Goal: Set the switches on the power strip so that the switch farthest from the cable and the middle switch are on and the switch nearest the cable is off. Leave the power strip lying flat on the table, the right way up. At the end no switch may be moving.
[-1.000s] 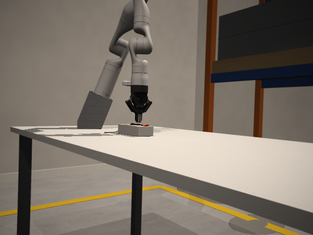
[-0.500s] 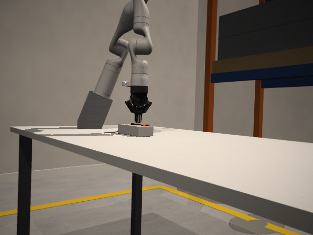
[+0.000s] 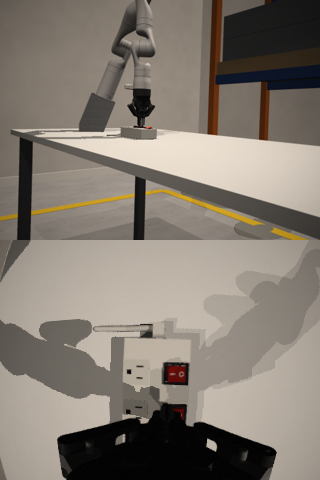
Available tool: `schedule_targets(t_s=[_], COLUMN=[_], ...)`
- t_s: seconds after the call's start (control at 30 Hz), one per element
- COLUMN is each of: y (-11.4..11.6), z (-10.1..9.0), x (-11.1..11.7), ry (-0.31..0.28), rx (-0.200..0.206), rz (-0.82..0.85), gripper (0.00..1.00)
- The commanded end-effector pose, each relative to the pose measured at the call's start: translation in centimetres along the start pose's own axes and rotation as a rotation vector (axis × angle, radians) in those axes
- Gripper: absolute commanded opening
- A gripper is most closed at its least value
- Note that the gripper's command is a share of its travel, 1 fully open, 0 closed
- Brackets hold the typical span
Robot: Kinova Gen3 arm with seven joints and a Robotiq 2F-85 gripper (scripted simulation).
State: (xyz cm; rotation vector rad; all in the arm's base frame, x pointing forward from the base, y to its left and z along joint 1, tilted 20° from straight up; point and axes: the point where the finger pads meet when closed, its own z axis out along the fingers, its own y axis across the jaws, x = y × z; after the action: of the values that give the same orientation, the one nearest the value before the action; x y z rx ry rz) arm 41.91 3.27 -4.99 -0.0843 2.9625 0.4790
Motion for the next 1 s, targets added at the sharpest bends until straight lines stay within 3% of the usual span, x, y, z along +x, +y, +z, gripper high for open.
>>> schedule_targets(t_s=[0.0, 0.63, 0.97], y=[0.2, 0.2, 0.4], z=[0.2, 0.1, -1.9], x=[-0.3, -0.3, 0.1], ry=[-0.006, -0.006, 0.002], rx=[0.000, 0.000, -0.006], rz=[-0.014, -0.014, -0.015], gripper=[0.00, 0.00, 0.00])
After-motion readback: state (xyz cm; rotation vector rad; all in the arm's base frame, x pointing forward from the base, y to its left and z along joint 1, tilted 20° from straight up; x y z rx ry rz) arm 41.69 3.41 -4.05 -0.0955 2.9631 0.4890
